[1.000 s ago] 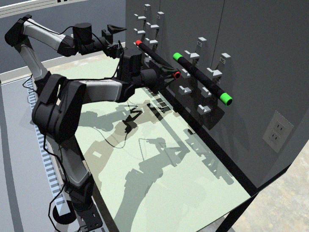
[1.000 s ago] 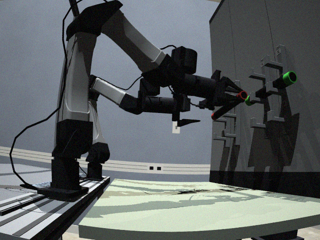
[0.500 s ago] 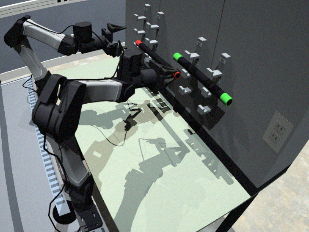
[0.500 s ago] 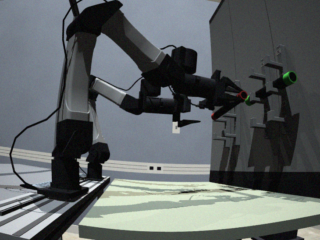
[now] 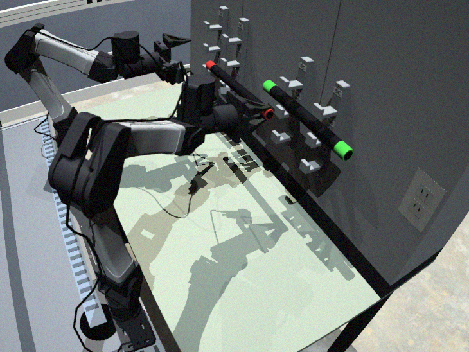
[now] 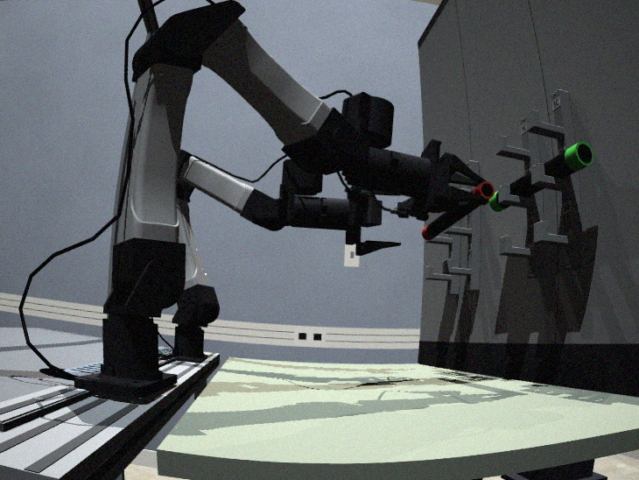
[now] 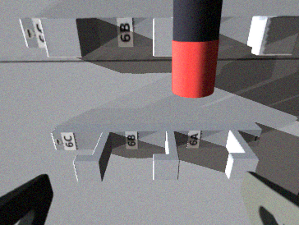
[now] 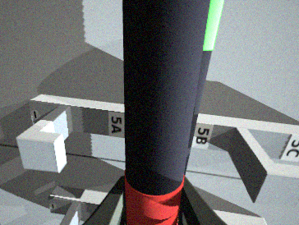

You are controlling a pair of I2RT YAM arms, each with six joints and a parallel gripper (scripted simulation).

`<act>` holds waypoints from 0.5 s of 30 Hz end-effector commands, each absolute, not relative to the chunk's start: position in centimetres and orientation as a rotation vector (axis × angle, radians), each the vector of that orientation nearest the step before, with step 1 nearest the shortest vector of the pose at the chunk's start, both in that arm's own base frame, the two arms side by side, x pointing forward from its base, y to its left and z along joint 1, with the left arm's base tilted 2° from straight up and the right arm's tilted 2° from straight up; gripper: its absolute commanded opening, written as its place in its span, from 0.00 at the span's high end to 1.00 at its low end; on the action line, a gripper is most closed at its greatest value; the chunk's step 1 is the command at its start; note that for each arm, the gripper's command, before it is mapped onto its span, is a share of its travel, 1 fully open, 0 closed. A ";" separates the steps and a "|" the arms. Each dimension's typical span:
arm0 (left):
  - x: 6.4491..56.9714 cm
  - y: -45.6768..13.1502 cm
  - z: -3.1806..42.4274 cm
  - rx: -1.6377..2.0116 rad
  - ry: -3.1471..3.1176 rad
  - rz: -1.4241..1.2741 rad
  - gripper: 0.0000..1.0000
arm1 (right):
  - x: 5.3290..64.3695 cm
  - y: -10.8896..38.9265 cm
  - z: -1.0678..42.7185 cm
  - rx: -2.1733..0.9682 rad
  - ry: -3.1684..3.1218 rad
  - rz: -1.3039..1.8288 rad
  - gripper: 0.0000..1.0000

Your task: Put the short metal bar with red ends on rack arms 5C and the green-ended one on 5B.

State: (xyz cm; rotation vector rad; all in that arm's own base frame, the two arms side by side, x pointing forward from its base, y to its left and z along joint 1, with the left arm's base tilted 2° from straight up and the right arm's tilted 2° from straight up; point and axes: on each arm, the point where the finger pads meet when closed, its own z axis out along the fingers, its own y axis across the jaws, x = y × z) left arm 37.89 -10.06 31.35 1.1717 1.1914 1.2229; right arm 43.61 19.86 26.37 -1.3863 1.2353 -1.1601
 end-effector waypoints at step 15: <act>37.4 -9.9 31.1 1.174 1.185 1.206 0.00 | 43.9 19.5 30.4 -1.239 1.206 -1.152 1.00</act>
